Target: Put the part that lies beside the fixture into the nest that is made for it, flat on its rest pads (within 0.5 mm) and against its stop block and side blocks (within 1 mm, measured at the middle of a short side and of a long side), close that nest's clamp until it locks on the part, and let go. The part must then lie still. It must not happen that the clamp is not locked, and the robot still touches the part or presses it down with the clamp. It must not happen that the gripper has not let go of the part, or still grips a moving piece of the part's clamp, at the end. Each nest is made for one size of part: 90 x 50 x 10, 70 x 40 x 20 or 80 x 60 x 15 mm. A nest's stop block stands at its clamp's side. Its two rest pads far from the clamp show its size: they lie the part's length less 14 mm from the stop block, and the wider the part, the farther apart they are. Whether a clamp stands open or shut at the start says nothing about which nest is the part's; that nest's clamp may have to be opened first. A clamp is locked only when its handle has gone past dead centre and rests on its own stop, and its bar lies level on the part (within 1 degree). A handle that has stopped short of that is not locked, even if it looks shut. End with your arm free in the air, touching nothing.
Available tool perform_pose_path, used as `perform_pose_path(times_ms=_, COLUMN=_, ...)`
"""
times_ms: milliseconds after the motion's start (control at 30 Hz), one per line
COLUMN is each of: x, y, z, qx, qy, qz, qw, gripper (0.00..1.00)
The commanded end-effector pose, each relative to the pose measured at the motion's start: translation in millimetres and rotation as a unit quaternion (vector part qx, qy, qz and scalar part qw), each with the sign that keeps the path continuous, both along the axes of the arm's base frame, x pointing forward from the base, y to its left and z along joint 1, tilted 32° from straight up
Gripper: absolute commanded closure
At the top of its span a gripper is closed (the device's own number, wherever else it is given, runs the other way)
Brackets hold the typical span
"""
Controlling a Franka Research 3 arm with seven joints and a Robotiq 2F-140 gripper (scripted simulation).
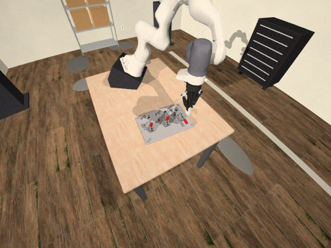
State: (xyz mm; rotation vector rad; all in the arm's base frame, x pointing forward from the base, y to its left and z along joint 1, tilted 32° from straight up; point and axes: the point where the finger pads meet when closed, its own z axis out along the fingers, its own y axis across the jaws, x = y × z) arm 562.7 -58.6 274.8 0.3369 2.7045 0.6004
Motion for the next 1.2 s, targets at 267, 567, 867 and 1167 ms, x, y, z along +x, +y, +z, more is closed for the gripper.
perform_pose_path(times_ms=267, x=-0.5, y=-2.1, z=1.4, qx=-0.001, qy=0.001, qz=-0.002, qw=1.0, gripper=1.0)
perform_pose_path(times_ms=567, x=-0.5, y=-2.1, z=1.4, qx=-0.001, qy=0.001, qz=-0.002, qw=1.0, gripper=1.0)
perform_pose_path(times_ms=867, x=-0.5, y=-2.1, z=1.4, qx=-0.001, qy=0.001, qz=-0.002, qw=1.0, gripper=0.0)
perform_pose_path(times_ms=1167, x=-0.5, y=-2.1, z=1.4, qx=-0.001, qy=0.001, qz=-0.002, qw=1.0, gripper=0.0)
